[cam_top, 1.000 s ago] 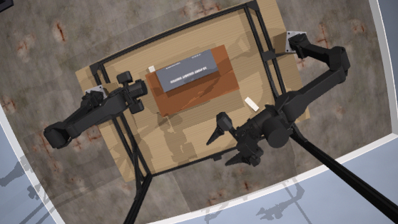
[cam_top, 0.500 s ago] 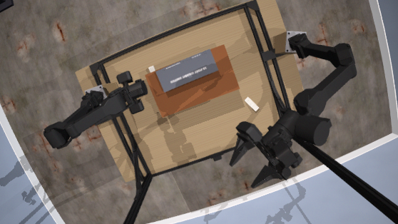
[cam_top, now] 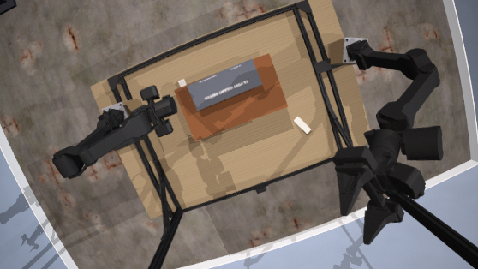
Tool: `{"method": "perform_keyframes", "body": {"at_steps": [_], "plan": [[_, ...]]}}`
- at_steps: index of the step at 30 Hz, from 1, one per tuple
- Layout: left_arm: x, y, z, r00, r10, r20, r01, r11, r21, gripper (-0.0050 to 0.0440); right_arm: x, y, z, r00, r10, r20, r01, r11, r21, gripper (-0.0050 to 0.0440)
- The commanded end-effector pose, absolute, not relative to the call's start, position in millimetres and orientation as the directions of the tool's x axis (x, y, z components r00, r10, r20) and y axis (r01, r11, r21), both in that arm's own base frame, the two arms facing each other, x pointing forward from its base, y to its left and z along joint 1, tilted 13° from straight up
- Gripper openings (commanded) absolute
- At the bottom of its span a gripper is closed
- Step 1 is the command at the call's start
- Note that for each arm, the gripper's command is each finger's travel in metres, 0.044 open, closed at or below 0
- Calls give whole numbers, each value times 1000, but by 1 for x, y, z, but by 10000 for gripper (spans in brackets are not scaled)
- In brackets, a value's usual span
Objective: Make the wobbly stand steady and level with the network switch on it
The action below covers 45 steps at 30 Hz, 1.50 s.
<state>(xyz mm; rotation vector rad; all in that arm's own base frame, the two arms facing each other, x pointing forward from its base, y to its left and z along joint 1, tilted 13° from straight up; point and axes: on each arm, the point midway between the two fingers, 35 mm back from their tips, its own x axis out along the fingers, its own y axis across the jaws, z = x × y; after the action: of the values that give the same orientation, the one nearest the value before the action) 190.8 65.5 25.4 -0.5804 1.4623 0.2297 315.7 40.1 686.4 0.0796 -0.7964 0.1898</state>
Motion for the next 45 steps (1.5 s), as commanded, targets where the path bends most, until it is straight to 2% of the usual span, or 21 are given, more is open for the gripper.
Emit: {"method": "perform_keyframes", "body": {"at_steps": [1, 4, 13, 19, 30, 36, 45], "plan": [[191, 65, 25, 117, -198, -973, -487, 843, -230, 440, 317, 39, 690, 679, 132, 722, -190, 982, 0, 440], [191, 65, 25, 117, -198, -973, -487, 843, -230, 440, 296, 37, 703, 631, 128, 765, -190, 982, -8, 440], [191, 65, 25, 117, -198, -973, -487, 843, -230, 440, 197, 24, 763, 358, 76, 931, -147, 989, -24, 440], [191, 65, 25, 117, -198, -973, -487, 843, -230, 440, 197, 24, 763, 358, 76, 931, -147, 989, -24, 440], [191, 65, 25, 117, -198, -973, -487, 843, -230, 440, 62, 7, 800, -19, 10, 1000, -101, 995, -12, 440], [191, 65, 25, 117, -198, -973, -487, 843, -230, 440, 62, 7, 800, -19, 10, 1000, -101, 995, -12, 440], [191, 65, 25, 117, -198, -973, -487, 843, -230, 440, 26, -6, 803, -113, 30, 993, 225, 974, -4, 440]]}}
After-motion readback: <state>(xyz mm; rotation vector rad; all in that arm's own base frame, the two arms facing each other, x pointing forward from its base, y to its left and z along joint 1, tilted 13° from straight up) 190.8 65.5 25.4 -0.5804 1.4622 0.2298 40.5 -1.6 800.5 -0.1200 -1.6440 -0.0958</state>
